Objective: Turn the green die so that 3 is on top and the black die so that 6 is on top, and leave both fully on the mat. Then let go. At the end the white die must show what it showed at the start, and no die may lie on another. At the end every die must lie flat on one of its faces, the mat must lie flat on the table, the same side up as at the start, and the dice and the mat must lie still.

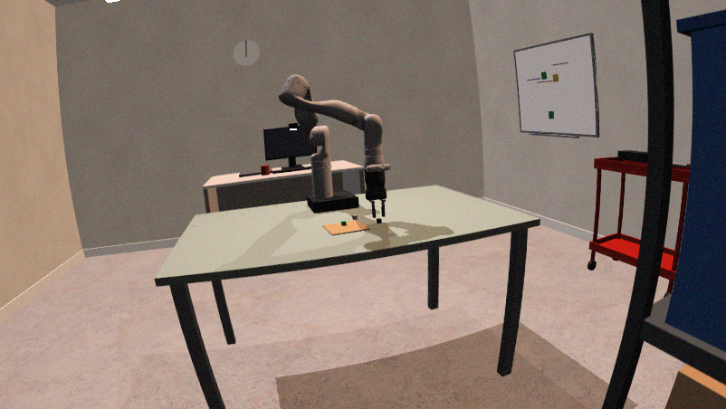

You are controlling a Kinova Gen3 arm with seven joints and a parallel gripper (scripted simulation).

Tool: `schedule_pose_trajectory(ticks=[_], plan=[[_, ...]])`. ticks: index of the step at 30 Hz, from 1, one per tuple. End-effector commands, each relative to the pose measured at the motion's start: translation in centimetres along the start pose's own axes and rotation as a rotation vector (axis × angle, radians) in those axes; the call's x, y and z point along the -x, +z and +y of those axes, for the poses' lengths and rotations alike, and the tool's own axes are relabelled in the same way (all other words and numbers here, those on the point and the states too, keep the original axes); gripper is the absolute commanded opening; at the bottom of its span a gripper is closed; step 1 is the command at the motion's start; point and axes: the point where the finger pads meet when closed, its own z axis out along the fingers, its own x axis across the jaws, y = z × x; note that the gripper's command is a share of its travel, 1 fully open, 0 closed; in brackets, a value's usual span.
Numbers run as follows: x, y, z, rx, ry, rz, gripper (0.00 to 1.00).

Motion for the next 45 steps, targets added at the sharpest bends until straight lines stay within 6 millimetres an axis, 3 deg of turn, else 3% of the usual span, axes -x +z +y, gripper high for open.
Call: schedule_pose_trajectory(ticks=[1, 32, 45], plan=[[0.02, -0.07, -0.05, -0.002, 0.000, 0.000, 0.64], [0.02, -0.05, -0.05, -0.002, 0.000, 0.000, 0.64], [0.02, 0.90, -0.05, -0.002, 0.000, 0.000, 0.64]])
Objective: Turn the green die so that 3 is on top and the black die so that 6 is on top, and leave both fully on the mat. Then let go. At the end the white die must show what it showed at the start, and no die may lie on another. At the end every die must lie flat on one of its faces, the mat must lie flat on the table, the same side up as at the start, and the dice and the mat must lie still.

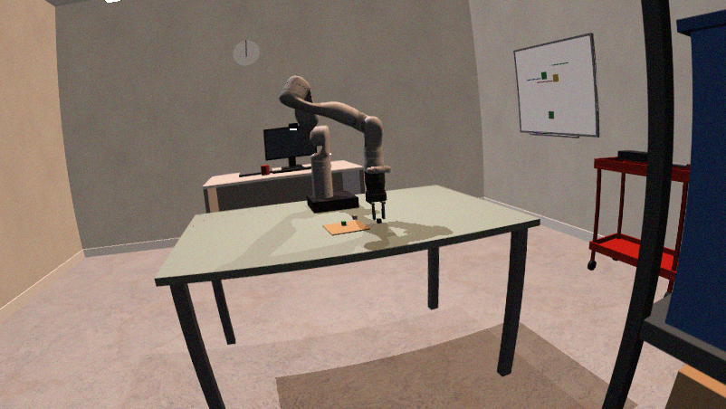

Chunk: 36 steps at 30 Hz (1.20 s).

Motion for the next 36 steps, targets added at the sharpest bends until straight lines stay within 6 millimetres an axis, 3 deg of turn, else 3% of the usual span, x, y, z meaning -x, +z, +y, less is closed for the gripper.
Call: schedule_pose_trajectory(ticks=[1, 12, 36], plan=[[0.1, 0.3, 0.1, 0.001, -0.001, -0.001, 0.64], [0.1, 1.3, 0.1, 0.001, -0.001, -0.001, 0.64], [0.1, 1.4, 0.1, 0.001, -0.001, -0.001, 0.64]])
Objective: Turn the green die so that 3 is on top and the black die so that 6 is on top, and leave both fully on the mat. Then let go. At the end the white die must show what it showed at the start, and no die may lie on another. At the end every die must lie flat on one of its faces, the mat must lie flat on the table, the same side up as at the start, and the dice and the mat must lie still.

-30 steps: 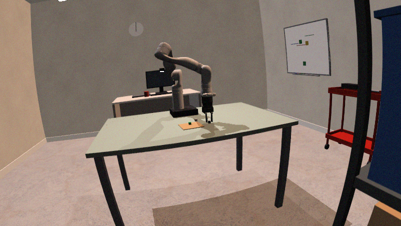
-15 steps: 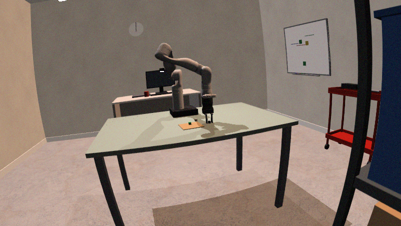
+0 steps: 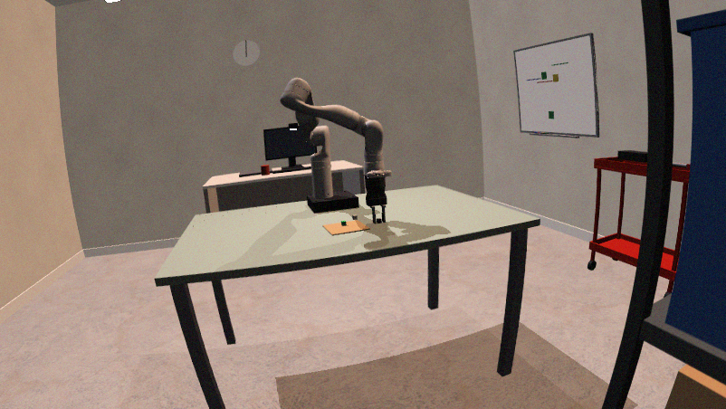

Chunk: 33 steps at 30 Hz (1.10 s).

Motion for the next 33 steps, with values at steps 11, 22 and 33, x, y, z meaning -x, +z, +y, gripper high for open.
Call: schedule_pose_trajectory(ticks=[11, 22, 33], plan=[[0.02, -0.07, -0.05, -0.002, 0.000, 0.000, 0.64], [0.02, -0.07, -0.05, -0.002, 0.000, 0.000, 0.34], [0.02, -0.07, -0.05, -0.002, 0.000, 0.000, 0.34]])
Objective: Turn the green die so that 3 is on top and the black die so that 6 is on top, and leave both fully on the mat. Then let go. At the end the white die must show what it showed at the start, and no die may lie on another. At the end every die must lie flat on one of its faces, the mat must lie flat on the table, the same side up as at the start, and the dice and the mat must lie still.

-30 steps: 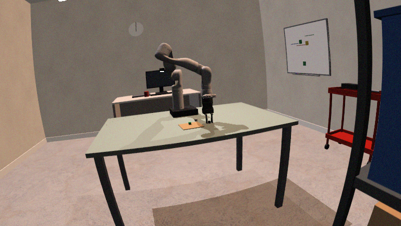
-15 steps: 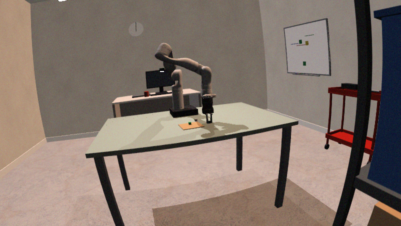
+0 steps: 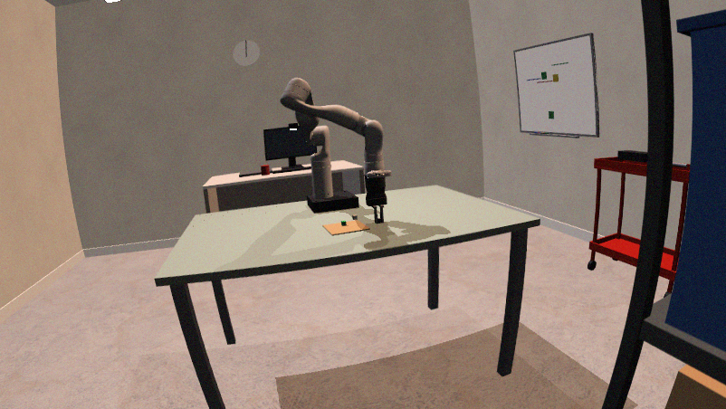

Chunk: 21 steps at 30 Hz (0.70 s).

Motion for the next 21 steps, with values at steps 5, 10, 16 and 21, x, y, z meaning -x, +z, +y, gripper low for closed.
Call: schedule_pose_trajectory(ticks=[5, 10, 16, 21], plan=[[0.02, -0.07, -0.05, -0.002, 0.000, 0.000, 0.34], [0.02, -0.07, -0.05, -0.002, 0.000, 0.000, 0.34], [0.02, -0.07, -0.05, -0.002, 0.000, 0.000, 0.34], [0.02, -0.41, -0.05, -0.002, 0.000, 0.000, 0.34]])
